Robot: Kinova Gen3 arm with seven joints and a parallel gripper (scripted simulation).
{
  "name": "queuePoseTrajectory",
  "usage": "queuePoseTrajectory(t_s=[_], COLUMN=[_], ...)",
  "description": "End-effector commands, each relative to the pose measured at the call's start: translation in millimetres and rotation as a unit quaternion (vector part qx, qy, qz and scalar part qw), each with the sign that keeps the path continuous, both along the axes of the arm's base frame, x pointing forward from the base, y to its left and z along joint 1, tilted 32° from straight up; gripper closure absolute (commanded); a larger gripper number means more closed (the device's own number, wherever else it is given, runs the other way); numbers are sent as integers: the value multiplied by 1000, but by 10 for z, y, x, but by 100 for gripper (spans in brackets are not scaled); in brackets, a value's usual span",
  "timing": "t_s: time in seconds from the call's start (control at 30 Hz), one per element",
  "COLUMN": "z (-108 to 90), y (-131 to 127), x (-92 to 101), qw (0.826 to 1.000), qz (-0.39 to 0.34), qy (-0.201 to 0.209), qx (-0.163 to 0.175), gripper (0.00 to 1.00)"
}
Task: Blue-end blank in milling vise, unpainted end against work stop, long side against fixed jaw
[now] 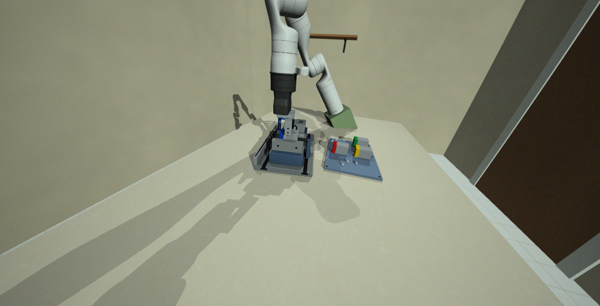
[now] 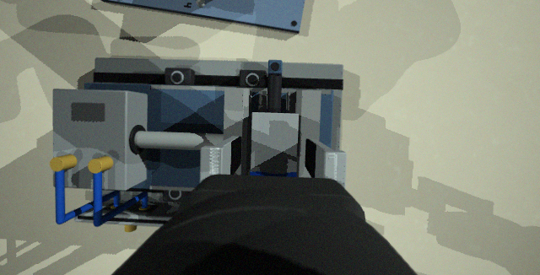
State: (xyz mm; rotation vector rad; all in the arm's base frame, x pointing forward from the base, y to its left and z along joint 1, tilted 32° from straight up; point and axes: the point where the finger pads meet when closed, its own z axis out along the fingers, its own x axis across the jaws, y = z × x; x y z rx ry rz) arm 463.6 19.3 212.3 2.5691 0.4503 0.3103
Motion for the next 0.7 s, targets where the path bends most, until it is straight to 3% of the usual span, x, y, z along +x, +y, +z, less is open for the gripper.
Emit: queuePoseTrajectory(t_s=[0.0, 0.67], z=[9, 48], y=[8, 29], x=[3, -10], qw=[1000, 1000], qz=[1, 1], qy=[-1, -1], qx=[1, 0], gripper=[0, 0])
